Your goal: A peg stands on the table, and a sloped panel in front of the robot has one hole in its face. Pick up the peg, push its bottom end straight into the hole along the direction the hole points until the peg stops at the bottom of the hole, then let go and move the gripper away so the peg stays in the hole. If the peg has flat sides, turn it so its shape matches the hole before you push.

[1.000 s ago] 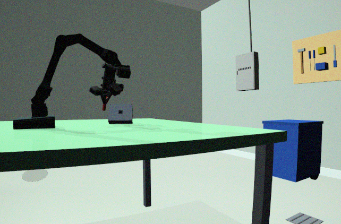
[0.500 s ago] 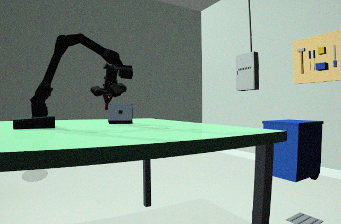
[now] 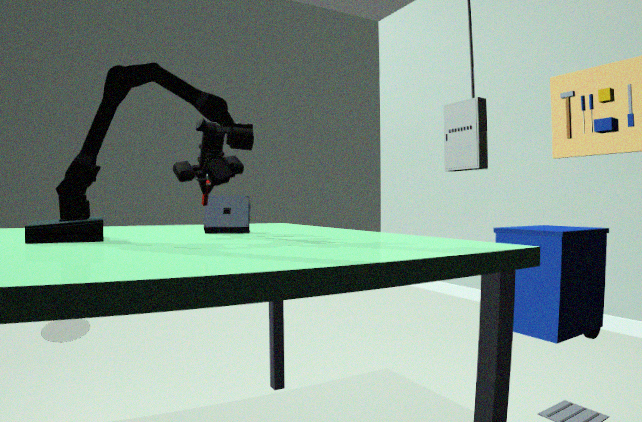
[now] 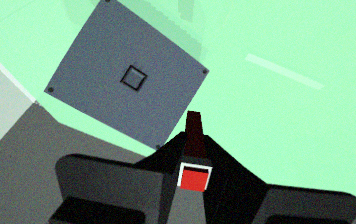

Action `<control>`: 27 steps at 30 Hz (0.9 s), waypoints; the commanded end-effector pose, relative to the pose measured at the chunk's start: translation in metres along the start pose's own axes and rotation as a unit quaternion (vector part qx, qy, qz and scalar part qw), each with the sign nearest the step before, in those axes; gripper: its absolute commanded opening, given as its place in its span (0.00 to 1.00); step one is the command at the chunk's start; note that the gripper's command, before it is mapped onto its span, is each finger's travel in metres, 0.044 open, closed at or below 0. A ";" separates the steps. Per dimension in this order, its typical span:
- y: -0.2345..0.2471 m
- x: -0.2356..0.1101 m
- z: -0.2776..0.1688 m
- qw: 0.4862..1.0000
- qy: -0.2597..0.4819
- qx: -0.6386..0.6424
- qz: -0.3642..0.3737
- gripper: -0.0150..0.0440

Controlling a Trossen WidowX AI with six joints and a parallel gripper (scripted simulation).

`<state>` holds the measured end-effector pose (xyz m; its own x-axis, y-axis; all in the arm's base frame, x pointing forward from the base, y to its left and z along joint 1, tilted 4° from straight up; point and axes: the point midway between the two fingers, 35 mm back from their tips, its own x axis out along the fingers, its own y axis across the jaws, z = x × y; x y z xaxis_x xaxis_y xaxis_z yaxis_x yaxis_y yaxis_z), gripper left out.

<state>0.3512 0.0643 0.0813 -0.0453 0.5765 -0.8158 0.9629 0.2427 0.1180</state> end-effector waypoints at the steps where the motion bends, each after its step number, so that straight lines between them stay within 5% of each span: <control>1: 0.002 -0.003 0.003 1.000 0.010 0.017 0.009 0.25; 27: 0.008 -0.025 0.029 0.987 0.072 0.123 0.068 0.25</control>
<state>0.3662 0.0320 0.0856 0.0545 0.6890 -0.7227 0.9974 -0.0037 0.0716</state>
